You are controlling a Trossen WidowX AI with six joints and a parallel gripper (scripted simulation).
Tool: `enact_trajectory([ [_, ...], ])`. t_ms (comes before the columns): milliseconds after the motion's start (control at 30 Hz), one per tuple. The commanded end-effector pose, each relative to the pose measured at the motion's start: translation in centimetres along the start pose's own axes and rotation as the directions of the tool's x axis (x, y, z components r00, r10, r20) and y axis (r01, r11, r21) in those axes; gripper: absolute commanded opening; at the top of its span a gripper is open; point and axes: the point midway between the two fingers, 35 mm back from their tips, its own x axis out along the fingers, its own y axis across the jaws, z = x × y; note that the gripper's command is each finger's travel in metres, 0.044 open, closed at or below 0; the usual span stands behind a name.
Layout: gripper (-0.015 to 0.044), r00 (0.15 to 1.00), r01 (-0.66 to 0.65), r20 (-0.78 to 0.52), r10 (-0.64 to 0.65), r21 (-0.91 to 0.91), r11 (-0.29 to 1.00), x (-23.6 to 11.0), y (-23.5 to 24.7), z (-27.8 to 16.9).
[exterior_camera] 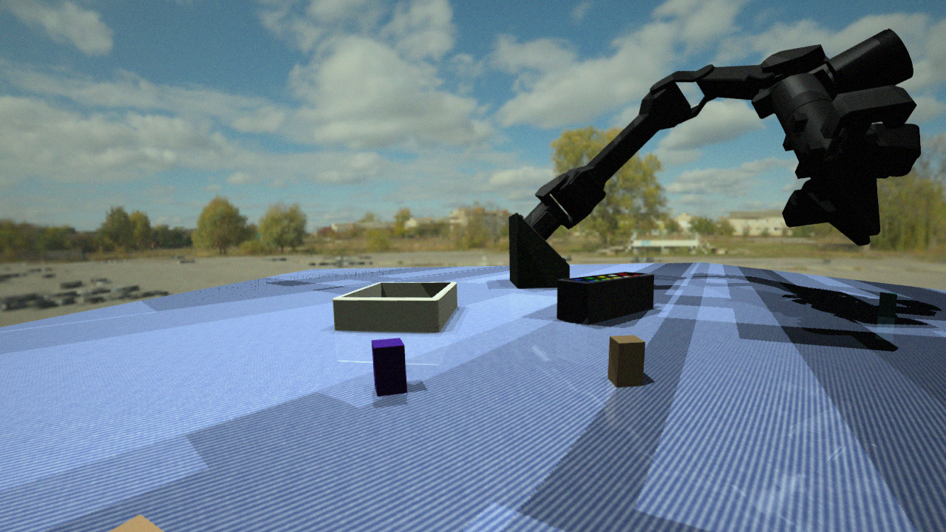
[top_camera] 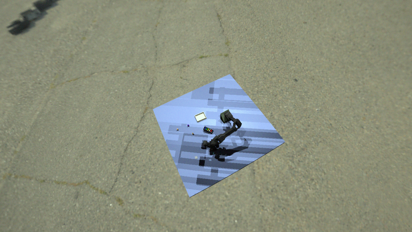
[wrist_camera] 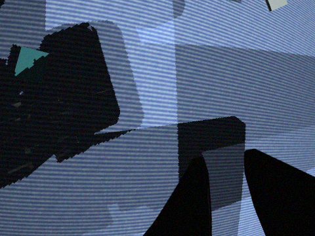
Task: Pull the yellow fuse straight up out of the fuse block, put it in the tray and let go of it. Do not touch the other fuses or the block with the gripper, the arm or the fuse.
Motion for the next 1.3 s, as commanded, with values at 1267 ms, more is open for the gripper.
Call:
enact_trajectory([
  [1267, 0.0074, 0.860, -0.345, -0.143, 0.489, 0.542, 0.766, -1.4, -0.2, -24.8],
])
